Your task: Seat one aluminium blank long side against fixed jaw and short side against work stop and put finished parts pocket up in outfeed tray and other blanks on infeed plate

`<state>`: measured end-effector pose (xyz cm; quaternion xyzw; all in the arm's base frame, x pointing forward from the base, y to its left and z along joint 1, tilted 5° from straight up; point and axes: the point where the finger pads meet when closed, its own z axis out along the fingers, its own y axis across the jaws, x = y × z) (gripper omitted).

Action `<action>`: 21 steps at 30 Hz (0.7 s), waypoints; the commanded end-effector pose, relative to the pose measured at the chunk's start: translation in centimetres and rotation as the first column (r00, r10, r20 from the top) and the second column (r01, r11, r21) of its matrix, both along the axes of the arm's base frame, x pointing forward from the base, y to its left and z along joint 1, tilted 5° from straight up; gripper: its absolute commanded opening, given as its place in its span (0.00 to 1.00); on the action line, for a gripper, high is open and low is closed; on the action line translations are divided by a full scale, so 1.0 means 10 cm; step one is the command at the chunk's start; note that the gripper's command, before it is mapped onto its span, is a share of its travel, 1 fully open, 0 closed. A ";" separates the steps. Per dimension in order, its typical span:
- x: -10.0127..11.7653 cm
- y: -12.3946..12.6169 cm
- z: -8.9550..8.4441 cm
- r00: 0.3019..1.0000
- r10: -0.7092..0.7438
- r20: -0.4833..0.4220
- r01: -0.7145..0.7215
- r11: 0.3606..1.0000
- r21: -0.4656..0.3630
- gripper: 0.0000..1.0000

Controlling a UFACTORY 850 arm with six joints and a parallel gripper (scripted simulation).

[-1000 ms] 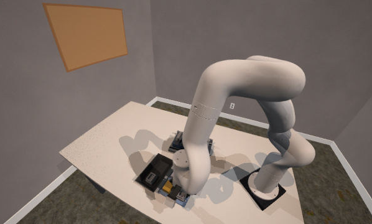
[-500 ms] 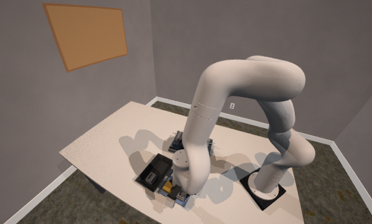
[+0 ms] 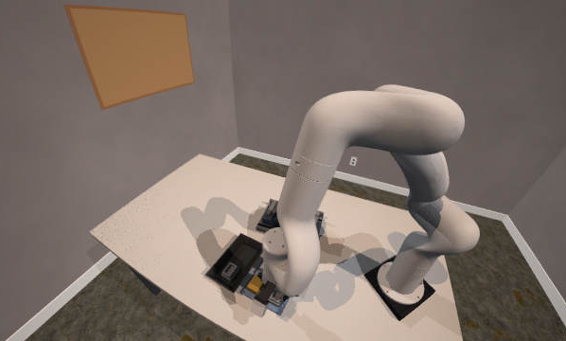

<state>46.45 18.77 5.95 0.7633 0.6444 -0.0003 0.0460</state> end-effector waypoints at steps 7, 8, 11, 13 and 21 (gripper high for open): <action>0.01 0.00 0.00 1.000 0.000 0.002 0.000 1.000 0.001 0.69; 0.01 0.00 0.00 1.000 0.000 0.002 0.000 1.000 0.001 0.69; 0.01 0.00 0.00 1.000 0.000 0.002 0.000 1.000 0.001 0.69; 0.01 0.00 -0.01 1.000 0.000 0.002 0.000 1.000 0.001 0.69; 0.01 0.00 -0.03 1.000 0.000 0.002 0.000 1.000 0.001 0.69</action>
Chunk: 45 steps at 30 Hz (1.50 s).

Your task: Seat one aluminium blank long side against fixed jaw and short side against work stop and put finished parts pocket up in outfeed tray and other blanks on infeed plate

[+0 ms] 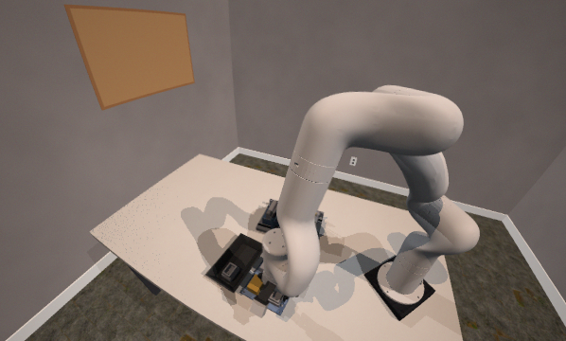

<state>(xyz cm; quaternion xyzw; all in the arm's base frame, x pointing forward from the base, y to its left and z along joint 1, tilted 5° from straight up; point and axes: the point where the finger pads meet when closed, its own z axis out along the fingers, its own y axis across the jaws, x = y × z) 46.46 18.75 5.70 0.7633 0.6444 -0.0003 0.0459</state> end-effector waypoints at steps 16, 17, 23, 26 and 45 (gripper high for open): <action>0.01 0.00 -0.07 1.000 0.000 0.002 0.000 1.000 0.001 0.69; 0.01 0.00 -0.08 1.000 0.000 0.002 0.000 1.000 0.001 0.69; 0.01 0.00 -0.09 1.000 0.000 0.002 0.000 1.000 0.001 0.69; 0.01 0.00 -0.10 1.000 0.000 0.002 0.000 1.000 0.001 0.69; 0.01 0.00 -0.12 1.000 0.000 0.002 0.000 1.000 0.001 0.69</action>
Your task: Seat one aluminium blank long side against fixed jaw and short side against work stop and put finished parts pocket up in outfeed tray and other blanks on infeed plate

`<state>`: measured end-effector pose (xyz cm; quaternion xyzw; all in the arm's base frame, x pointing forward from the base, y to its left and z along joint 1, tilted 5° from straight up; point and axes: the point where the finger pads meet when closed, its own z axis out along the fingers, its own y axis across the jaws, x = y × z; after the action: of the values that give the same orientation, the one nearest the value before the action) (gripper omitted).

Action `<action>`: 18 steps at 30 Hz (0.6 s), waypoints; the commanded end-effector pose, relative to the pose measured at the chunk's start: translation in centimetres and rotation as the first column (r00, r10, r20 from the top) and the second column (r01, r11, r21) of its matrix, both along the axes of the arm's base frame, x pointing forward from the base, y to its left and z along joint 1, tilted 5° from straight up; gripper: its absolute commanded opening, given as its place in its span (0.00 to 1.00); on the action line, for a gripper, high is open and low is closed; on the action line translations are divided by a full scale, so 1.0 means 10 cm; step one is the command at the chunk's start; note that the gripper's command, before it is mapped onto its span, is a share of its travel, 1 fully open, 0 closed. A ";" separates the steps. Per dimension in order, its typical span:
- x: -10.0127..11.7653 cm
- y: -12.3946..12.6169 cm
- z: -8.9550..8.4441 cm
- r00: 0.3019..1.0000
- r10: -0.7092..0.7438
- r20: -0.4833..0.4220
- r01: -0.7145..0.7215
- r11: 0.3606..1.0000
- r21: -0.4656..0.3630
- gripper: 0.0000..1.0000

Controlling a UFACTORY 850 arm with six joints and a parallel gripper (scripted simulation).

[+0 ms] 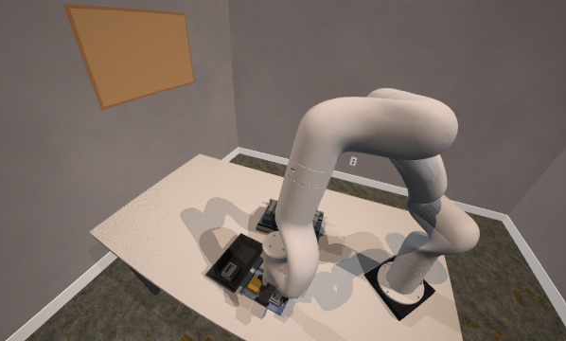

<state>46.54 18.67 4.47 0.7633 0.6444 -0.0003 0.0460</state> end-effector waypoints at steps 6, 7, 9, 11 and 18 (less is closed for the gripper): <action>0.01 0.00 0.01 1.000 0.000 0.002 0.000 1.000 0.001 0.69; 0.01 0.00 0.01 1.000 0.000 0.002 0.000 1.000 0.001 0.69; 0.01 0.00 0.01 1.000 0.000 0.002 0.000 1.000 0.001 0.00; 0.01 0.00 0.01 1.000 0.000 0.002 0.000 1.000 0.001 0.00; 0.01 0.00 0.01 1.000 0.000 0.002 0.000 1.000 0.001 0.00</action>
<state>46.54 18.67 4.47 0.7633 0.6444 -0.0002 0.0460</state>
